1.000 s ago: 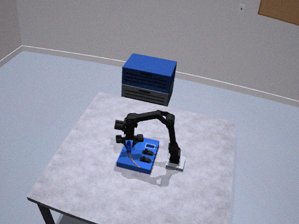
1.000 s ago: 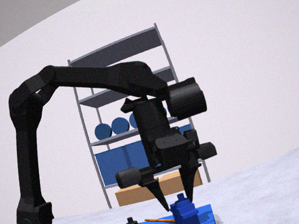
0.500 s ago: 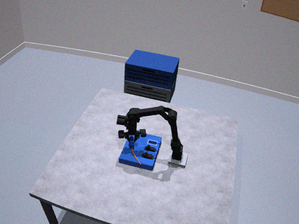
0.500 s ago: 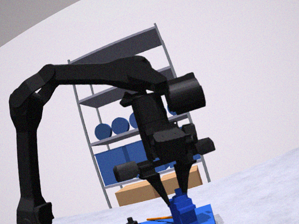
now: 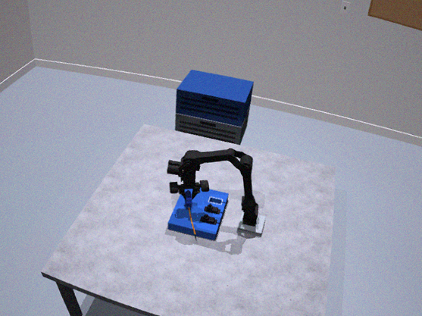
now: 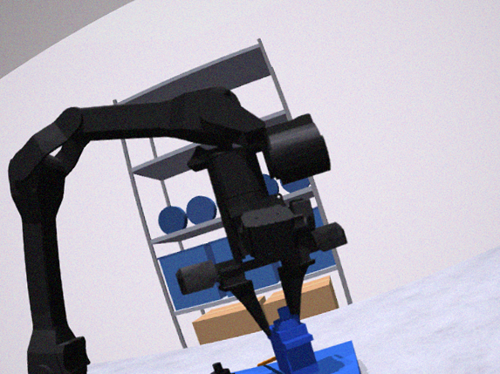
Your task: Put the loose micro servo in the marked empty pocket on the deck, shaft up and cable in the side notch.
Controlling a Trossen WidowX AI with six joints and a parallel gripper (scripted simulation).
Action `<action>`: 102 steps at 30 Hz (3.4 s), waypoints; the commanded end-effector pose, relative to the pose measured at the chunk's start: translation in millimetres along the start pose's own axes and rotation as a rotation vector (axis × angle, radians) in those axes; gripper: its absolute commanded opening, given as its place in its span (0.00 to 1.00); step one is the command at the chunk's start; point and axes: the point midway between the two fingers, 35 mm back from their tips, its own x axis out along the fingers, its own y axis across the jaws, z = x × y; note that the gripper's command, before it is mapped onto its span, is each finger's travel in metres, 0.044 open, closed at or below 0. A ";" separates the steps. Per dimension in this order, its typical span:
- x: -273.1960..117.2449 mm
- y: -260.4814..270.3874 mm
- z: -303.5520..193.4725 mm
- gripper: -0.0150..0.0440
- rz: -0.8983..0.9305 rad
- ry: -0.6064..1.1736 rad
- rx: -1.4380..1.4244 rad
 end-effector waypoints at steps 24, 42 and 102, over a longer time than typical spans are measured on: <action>-3.4 -51.7 62.8 0.25 0.007 -0.015 0.005; -3.9 -62.3 88.4 0.25 0.003 -0.018 -0.280; -1.9 -163.4 46.7 0.25 -0.011 -0.011 -1.177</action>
